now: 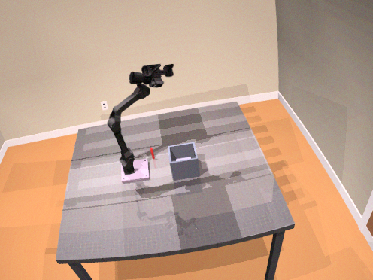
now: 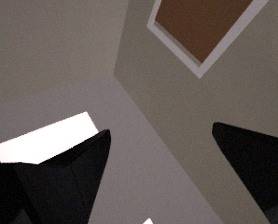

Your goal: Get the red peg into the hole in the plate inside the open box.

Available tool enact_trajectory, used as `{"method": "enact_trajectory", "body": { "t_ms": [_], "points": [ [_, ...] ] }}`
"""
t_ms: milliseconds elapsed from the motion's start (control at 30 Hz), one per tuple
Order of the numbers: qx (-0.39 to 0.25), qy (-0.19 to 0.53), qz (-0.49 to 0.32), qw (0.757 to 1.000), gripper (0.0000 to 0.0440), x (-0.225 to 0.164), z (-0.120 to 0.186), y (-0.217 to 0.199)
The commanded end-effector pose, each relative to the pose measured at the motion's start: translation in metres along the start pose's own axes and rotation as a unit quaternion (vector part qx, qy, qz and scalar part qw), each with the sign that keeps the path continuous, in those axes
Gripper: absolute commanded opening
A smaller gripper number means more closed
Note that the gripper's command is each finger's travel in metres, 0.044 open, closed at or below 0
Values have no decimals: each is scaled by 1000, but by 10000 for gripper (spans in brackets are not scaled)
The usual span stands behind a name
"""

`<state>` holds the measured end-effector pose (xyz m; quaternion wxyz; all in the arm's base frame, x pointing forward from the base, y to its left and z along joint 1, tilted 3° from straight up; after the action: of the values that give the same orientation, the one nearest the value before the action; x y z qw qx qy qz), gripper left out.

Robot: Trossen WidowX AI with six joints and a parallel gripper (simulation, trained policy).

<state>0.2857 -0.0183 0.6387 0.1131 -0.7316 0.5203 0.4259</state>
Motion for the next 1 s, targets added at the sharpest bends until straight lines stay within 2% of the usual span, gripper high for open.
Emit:
{"method": "enact_trajectory", "body": {
  "t_ms": [0, 67, 267, 467, 700, 967],
  "points": [
    [-7, 3, 13, 1000, 421, 2, -1, -4],
    [-25, 11, 41, 999, 440, 5, -1, -14],
    [-80, 34, 125, 988, 440, 23, 2, -43],
    [-141, 53, 203, 967, 440, 47, 8, -71],
    [-218, 68, 287, 930, 440, 80, 19, -98],
    [-311, 76, 368, 873, 440, 122, 37, -120]
  ]
}}
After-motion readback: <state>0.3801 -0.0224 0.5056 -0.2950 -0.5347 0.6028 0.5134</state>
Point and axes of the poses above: the point midway between the two fingers, 35 mm back from their tips, its own z axis back along the fingers, its own y axis across the jaws, x = y × z, the point moved 2 cm from there along z, back along the fingers, and after that the axes turned 6 degrees about -z, right-handed, at the moved point
